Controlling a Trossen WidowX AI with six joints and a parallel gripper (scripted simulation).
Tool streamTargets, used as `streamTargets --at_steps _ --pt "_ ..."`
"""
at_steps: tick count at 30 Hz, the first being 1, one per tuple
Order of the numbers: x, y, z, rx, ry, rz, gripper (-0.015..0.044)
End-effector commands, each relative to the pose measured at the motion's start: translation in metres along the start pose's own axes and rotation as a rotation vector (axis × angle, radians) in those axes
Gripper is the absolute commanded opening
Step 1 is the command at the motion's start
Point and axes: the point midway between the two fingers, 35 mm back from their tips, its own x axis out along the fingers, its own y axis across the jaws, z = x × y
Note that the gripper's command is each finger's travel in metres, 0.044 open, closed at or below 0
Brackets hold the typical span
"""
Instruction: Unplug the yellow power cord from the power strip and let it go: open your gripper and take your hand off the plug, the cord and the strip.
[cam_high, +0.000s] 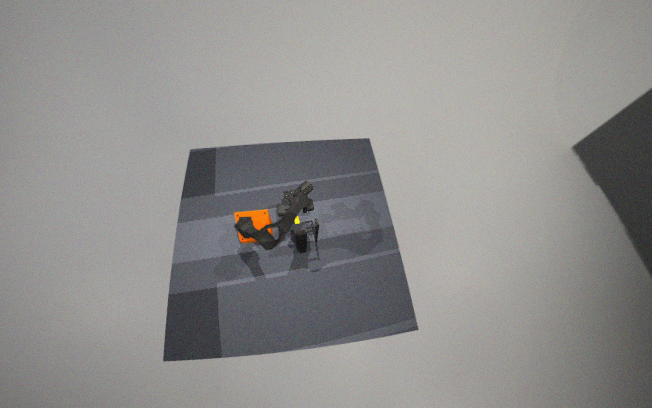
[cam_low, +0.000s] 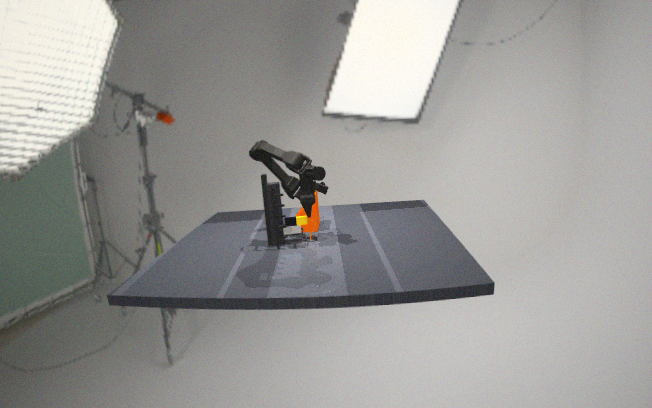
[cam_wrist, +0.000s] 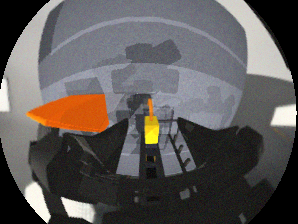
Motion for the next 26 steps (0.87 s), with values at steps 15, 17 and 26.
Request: streamTargets --at_steps 15,17,26 --pt "-0.010 0.002 0.052 -0.007 -0.003 -0.001 0.0440" --pt "-0.010 0.002 0.052 -0.007 -0.003 -0.001 0.0440" --pt "-0.010 0.002 0.052 -0.007 -0.003 -0.001 0.0440"
